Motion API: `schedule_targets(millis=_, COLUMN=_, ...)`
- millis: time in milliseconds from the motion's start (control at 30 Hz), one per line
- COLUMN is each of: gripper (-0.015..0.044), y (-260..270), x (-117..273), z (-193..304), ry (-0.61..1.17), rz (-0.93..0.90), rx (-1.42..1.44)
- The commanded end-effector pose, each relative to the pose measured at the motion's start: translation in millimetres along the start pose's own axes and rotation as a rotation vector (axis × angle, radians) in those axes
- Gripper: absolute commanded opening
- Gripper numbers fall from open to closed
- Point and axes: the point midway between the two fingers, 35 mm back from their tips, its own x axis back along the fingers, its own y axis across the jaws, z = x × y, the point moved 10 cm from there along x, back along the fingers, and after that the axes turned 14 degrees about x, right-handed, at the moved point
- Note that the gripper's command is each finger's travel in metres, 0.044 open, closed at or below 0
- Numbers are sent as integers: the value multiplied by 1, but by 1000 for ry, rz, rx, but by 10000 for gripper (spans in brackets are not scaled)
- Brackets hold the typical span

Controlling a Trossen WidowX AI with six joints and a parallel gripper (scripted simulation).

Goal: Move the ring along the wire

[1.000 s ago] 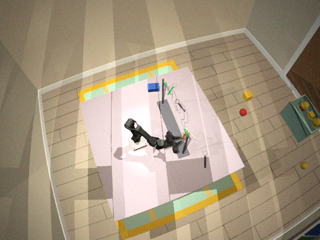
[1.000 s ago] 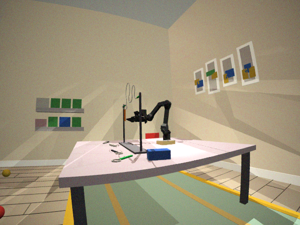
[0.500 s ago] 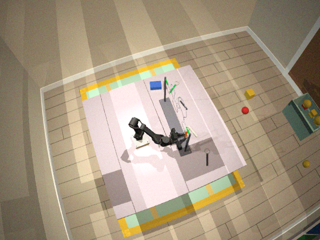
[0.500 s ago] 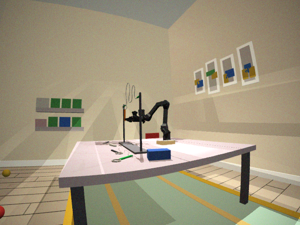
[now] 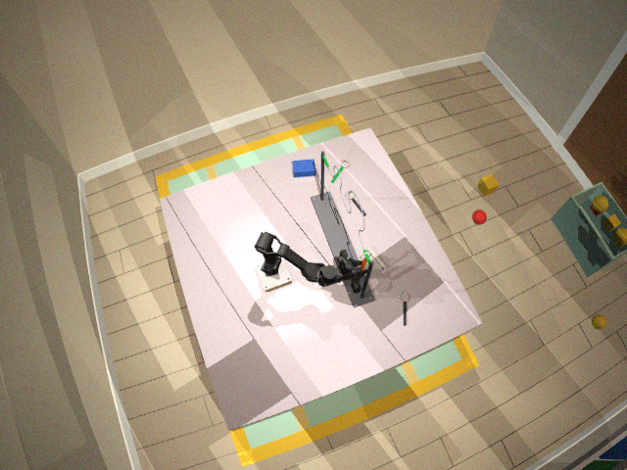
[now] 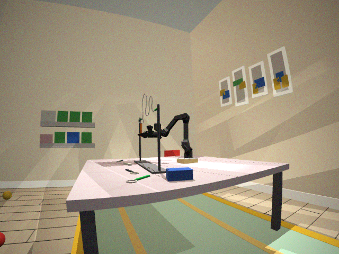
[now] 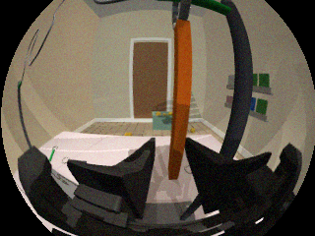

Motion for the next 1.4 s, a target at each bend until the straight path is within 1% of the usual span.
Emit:
schedule_targets(millis=0, gripper=160, y=-1, x=-7, z=-1, ry=-4, rz=4, rx=-1)
schedule_targets(millis=1200, gripper=160, y=-1, x=-11, z=-1, ry=-4, rz=4, rx=-1)
schedule_targets(millis=1367, gripper=29, y=1, x=-11, z=0, ry=0, rz=1, rx=-1)
